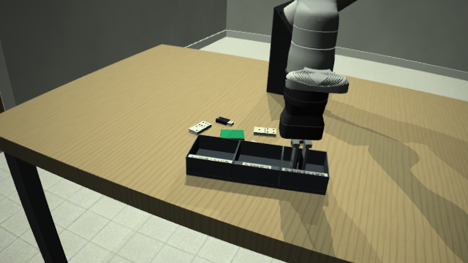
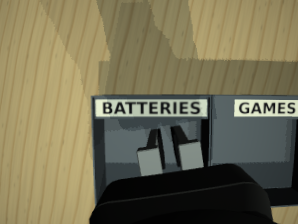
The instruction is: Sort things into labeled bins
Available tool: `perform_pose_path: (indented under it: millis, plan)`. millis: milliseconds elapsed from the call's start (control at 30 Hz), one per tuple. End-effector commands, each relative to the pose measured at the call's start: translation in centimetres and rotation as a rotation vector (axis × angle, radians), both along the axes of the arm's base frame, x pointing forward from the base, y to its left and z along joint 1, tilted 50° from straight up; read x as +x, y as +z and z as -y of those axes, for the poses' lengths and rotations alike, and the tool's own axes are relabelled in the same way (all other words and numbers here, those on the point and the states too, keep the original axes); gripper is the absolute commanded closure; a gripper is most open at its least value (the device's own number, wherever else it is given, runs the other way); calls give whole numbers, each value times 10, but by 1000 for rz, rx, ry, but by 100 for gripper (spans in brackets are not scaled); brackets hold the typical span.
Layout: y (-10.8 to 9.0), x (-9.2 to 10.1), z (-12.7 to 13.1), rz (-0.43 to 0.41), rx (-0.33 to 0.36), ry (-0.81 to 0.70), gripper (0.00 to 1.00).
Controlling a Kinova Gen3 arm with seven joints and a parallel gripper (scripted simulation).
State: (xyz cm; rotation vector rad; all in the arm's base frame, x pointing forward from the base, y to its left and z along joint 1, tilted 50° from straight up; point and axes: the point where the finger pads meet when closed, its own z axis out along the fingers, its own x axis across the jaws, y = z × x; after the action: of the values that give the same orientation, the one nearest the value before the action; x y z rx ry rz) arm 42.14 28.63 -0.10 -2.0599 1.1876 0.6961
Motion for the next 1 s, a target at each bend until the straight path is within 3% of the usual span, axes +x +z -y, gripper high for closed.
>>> perform_pose_path:
  millis: [0,967]
  plan:
    - [0,1,1,1,0,-2,69]
    - [4,1,5,1,0,-2,69]
